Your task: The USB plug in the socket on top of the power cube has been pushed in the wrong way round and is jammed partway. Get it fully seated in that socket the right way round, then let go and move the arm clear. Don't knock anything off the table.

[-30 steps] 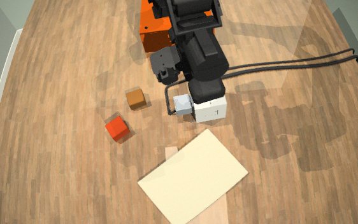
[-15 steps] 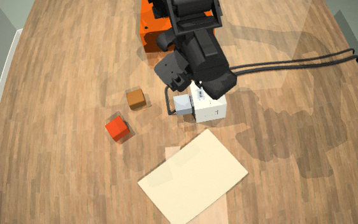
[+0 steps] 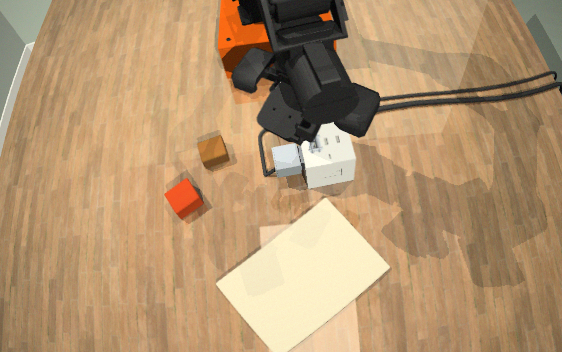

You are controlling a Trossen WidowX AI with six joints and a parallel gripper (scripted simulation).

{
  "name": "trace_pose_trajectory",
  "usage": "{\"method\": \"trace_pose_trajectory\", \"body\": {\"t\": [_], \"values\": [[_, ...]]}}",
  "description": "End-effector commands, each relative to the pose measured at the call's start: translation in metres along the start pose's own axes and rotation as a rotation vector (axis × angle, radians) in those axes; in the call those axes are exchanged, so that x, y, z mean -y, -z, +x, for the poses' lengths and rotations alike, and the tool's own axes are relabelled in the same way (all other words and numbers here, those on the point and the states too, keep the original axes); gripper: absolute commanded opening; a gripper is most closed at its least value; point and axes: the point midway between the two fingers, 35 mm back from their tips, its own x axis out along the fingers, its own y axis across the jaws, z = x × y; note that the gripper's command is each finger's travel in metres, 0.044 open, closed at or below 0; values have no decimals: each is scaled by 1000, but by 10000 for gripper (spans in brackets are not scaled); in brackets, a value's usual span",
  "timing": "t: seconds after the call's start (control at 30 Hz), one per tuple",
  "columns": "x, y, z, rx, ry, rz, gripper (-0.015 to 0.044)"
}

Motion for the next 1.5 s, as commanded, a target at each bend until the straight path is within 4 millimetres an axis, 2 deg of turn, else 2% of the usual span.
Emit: {"method": "trace_pose_trajectory", "body": {"t": [0.0,1.47], "values": [[0,0,0,0,0,-117,0],[0,0,0,0,0,-1269,0]]}}
